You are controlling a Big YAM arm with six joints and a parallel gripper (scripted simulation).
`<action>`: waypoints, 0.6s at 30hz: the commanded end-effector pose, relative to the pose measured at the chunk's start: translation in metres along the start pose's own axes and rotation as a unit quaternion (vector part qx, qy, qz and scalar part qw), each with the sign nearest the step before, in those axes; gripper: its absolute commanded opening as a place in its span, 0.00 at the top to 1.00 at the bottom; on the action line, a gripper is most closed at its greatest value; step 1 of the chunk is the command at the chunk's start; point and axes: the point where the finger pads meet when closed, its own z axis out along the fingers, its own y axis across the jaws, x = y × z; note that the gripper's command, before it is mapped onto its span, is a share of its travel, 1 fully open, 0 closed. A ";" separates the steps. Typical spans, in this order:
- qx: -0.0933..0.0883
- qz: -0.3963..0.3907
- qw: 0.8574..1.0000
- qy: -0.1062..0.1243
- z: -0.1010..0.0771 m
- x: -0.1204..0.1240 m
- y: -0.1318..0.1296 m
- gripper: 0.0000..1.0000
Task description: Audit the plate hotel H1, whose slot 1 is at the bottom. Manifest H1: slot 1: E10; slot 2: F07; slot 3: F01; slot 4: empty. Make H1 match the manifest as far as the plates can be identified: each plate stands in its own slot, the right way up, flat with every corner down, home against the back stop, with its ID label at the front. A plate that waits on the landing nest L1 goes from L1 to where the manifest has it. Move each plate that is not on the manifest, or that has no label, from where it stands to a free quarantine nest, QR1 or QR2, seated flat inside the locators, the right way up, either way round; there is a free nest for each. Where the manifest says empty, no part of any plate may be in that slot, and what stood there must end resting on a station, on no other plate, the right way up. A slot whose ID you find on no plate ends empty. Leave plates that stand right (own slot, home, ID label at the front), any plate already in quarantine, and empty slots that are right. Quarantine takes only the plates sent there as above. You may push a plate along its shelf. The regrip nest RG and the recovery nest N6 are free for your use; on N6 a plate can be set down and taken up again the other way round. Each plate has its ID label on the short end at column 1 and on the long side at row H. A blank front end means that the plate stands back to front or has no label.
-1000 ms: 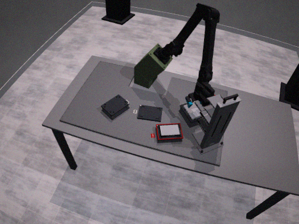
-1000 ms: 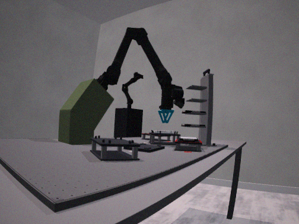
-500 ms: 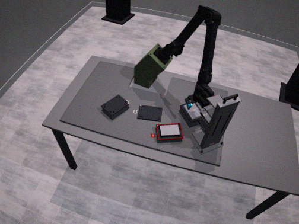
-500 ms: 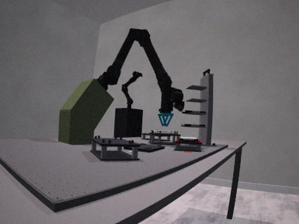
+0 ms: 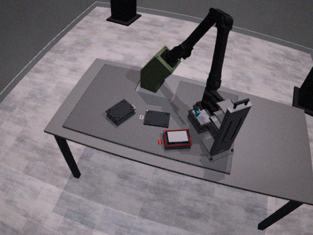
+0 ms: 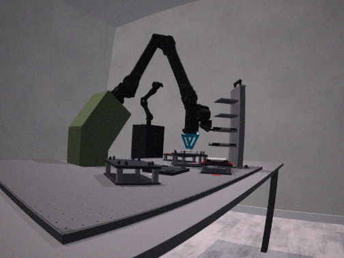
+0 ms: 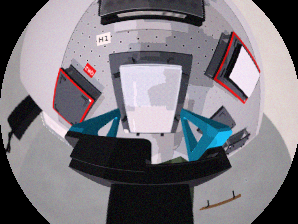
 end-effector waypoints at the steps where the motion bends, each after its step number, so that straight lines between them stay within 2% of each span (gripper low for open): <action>1: -0.002 0.002 1.000 -0.016 0.004 -0.015 0.004 0.00; 18: -0.002 0.004 1.000 -0.016 0.023 -0.016 0.003 0.00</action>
